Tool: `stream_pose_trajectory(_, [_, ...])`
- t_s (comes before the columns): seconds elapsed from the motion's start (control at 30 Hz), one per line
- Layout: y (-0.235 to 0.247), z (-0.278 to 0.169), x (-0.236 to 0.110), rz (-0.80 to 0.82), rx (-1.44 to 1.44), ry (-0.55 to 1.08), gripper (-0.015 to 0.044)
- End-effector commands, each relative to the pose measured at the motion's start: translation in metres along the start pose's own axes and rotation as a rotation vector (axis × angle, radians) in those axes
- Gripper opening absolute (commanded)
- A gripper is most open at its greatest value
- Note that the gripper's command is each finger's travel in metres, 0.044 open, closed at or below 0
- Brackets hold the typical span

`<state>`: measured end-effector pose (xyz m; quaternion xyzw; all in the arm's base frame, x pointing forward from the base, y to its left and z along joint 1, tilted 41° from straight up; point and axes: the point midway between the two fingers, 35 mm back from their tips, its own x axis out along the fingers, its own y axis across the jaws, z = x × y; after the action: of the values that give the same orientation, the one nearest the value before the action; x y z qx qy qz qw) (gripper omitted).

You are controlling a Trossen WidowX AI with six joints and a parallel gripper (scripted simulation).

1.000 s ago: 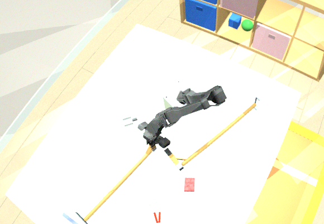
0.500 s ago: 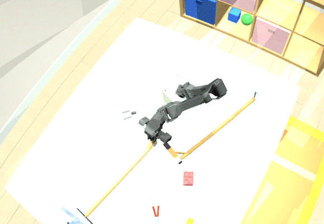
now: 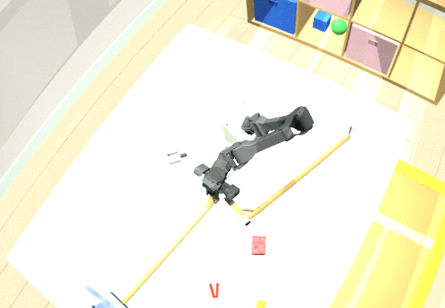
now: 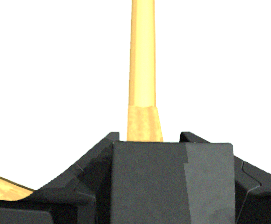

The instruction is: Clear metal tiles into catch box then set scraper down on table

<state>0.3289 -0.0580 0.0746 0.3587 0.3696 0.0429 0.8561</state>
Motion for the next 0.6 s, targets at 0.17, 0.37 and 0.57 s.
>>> stream_pose_trajectory(0.17, [0.019,0.002,-0.001,0.045,-0.038,-0.002,0.0])
stream_pose_trajectory(0.37, [0.023,0.0,-0.003,0.064,-0.059,-0.002,0.0])
stream_pose_trajectory(0.57, [0.016,-0.001,-0.003,0.074,-0.071,-0.001,0.0])
